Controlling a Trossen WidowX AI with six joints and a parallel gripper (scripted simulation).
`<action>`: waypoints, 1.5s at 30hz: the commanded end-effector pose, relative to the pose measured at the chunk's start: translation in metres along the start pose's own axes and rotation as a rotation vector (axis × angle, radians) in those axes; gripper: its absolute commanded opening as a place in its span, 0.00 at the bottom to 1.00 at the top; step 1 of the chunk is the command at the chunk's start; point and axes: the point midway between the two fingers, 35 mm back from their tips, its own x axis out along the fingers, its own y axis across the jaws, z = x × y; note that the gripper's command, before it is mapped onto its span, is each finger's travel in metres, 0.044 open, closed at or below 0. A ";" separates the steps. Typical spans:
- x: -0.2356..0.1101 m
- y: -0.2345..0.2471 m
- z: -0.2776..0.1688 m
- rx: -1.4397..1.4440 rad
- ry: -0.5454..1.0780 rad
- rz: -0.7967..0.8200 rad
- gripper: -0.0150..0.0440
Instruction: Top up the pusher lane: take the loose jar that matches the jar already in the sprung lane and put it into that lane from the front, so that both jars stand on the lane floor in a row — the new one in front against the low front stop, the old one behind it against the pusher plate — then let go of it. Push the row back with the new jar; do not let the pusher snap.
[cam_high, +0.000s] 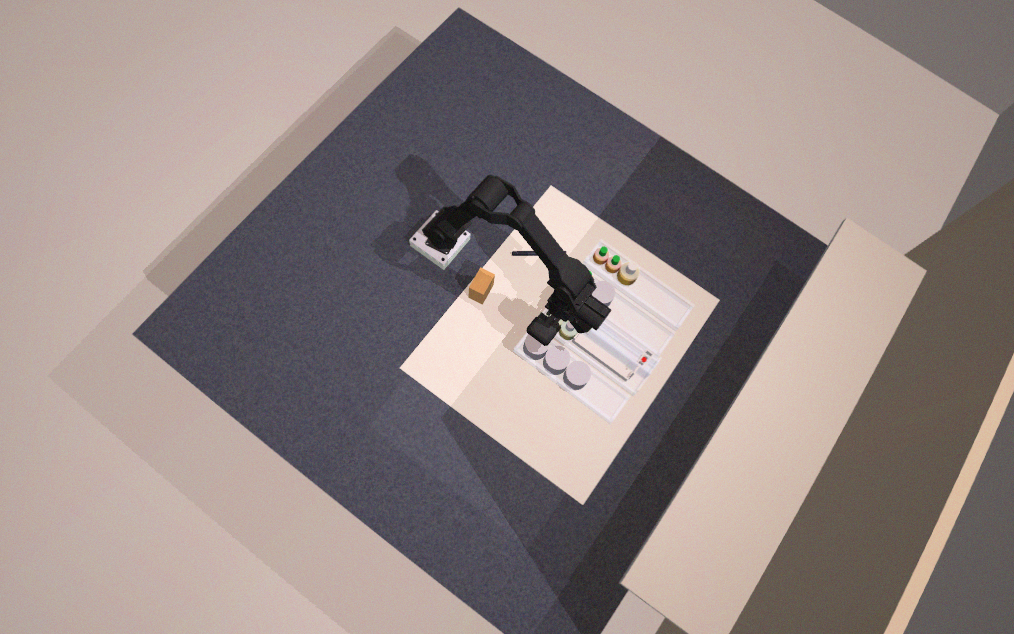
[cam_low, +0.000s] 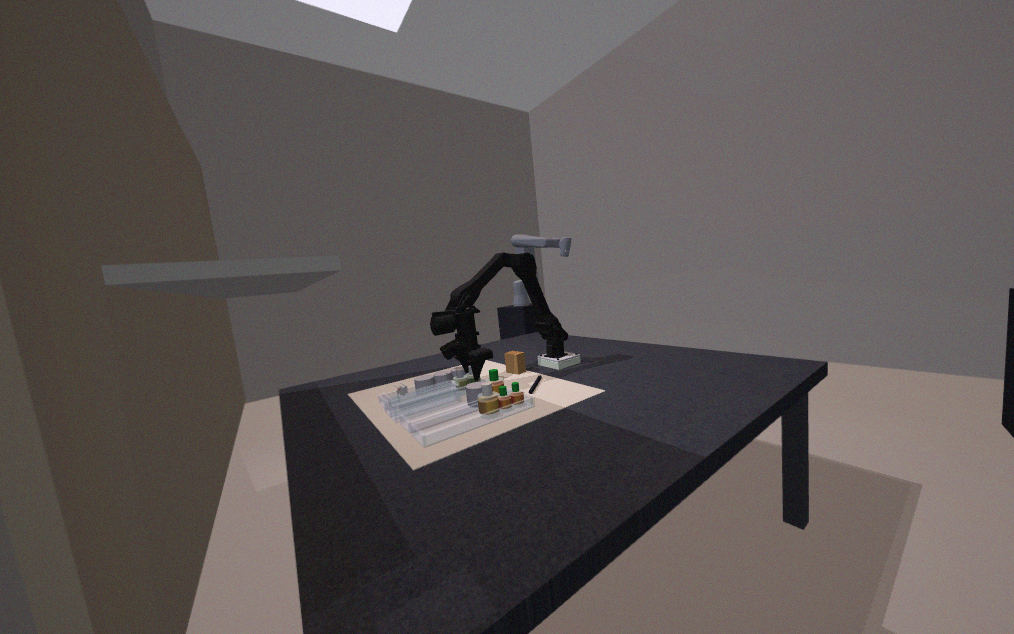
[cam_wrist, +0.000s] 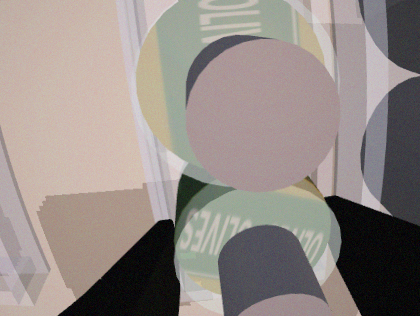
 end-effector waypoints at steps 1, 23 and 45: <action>0.001 0.000 0.003 -0.002 -0.013 0.002 0.25; 0.001 -0.001 -0.001 -0.002 -0.013 0.002 0.25; 0.002 -0.001 -0.005 -0.002 -0.013 0.002 0.25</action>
